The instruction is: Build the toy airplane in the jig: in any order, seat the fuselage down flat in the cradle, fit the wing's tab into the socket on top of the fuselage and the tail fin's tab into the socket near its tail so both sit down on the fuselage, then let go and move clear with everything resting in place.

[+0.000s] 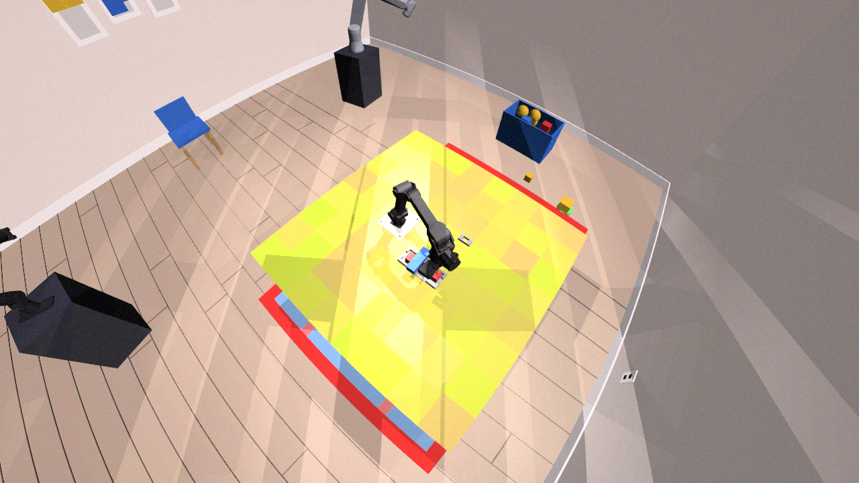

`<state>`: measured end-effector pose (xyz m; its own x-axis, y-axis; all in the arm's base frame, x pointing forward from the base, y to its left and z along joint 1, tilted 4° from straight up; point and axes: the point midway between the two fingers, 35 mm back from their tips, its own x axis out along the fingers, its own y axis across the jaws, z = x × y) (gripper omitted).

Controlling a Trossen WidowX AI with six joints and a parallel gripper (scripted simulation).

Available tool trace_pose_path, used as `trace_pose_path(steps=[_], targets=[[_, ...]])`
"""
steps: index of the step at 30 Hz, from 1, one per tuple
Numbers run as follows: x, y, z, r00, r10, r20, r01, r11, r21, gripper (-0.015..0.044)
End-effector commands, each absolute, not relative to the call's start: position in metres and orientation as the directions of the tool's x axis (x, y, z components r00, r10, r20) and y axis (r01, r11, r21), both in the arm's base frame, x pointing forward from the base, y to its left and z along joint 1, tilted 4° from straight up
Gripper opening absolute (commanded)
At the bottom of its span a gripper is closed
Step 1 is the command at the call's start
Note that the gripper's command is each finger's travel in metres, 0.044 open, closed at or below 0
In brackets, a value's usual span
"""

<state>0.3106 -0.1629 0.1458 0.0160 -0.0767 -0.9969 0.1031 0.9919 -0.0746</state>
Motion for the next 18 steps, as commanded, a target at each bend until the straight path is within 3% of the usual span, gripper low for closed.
trace_pose_path(steps=[1, 18], targets=[[0.3116, -0.1633, 0.1462, 0.020, -0.077, -0.997, 0.099, 0.992, -0.074, 0.0065], [0.3134, -0.1646, 0.1378, 0.020, -0.077, -0.997, 0.099, 0.992, -0.074, 0.0065]])
